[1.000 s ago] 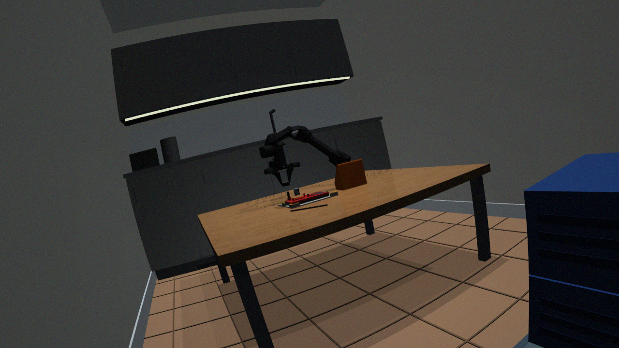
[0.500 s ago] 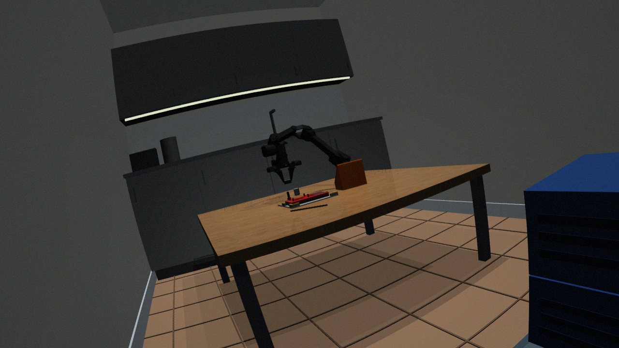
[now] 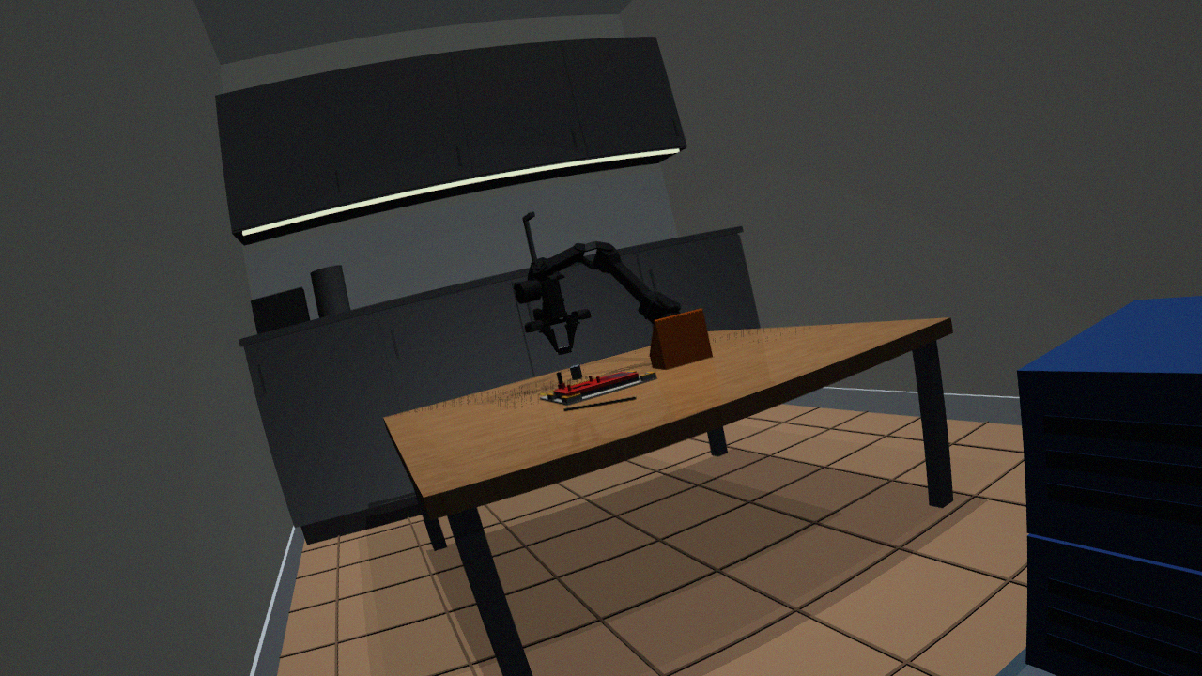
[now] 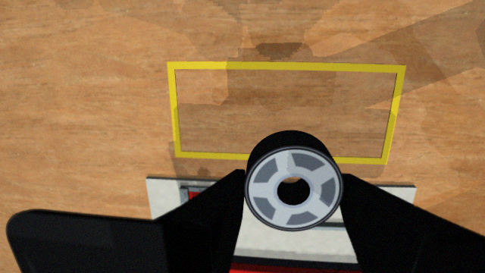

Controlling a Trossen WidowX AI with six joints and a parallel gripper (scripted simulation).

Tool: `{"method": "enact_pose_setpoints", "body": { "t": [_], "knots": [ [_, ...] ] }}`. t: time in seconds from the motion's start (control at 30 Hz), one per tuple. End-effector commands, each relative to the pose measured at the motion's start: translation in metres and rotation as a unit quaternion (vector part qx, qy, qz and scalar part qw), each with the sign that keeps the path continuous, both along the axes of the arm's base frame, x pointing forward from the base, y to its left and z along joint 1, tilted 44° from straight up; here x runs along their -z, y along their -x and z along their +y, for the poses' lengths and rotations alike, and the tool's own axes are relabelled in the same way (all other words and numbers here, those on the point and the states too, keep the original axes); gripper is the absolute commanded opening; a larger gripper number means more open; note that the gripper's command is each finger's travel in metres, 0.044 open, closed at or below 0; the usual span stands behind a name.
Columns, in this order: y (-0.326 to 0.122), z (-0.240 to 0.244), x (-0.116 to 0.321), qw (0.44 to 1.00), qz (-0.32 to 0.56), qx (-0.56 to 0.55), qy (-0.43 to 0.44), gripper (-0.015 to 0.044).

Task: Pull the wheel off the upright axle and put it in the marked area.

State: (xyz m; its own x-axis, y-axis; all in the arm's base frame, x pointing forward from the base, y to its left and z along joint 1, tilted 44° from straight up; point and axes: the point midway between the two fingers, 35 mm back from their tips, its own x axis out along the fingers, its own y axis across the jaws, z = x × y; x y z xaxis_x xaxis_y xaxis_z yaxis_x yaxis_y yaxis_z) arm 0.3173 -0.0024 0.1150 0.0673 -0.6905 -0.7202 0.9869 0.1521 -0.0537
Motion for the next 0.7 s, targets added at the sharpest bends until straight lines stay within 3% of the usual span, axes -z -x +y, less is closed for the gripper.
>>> {"method": "enact_pose_setpoints", "body": {
  "t": [0.0,0.67],
  "knots": [
    [0.001,-0.007,0.004,1.0,0.003,-0.001,0.002,0.0],
    [-0.005,-0.068,0.066,1.0,0.002,-0.002,0.003,0.0]
  ]
}}
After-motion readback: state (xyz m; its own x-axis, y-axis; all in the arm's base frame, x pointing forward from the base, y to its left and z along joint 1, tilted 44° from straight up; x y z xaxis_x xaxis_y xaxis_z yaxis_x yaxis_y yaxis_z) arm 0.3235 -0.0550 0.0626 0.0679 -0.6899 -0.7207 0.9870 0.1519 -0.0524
